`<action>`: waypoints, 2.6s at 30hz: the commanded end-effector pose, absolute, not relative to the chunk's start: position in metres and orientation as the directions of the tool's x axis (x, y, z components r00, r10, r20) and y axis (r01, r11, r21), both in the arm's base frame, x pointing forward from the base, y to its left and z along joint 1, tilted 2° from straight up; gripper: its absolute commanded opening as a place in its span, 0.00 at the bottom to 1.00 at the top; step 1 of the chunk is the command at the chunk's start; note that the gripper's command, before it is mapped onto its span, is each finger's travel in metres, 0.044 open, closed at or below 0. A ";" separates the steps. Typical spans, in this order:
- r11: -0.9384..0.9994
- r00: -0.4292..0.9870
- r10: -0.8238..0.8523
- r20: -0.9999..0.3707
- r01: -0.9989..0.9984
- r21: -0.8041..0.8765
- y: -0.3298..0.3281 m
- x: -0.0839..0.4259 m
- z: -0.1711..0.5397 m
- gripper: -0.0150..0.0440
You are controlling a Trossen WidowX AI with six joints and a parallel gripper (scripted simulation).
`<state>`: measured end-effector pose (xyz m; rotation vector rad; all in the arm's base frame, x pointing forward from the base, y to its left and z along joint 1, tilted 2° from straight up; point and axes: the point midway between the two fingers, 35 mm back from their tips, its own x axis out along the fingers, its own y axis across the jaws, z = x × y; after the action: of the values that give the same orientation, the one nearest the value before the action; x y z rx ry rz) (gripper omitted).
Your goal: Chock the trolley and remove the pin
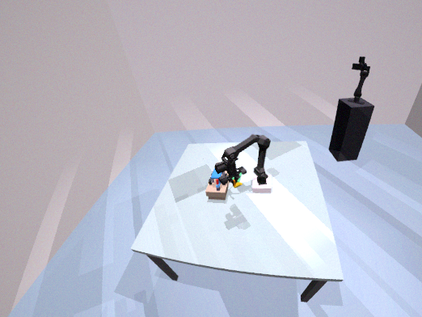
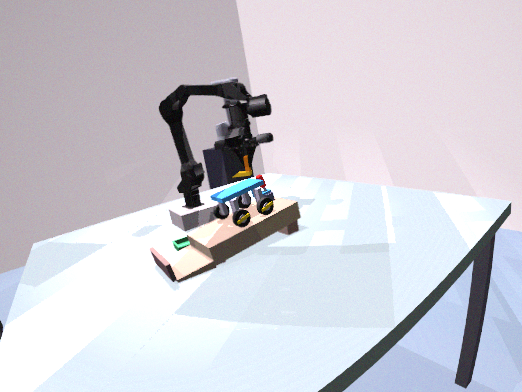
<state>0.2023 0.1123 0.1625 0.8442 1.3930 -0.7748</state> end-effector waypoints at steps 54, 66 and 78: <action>-0.150 0.040 0.024 -0.999 0.988 0.036 0.011 0.216 0.156 0.25; -0.150 0.040 0.021 -0.999 0.988 0.037 -0.029 0.220 0.153 0.25; -0.150 0.040 0.017 -0.999 0.988 0.037 -0.072 0.221 0.147 0.25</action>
<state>0.2193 -0.0597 0.1479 1.3500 1.1212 -1.2897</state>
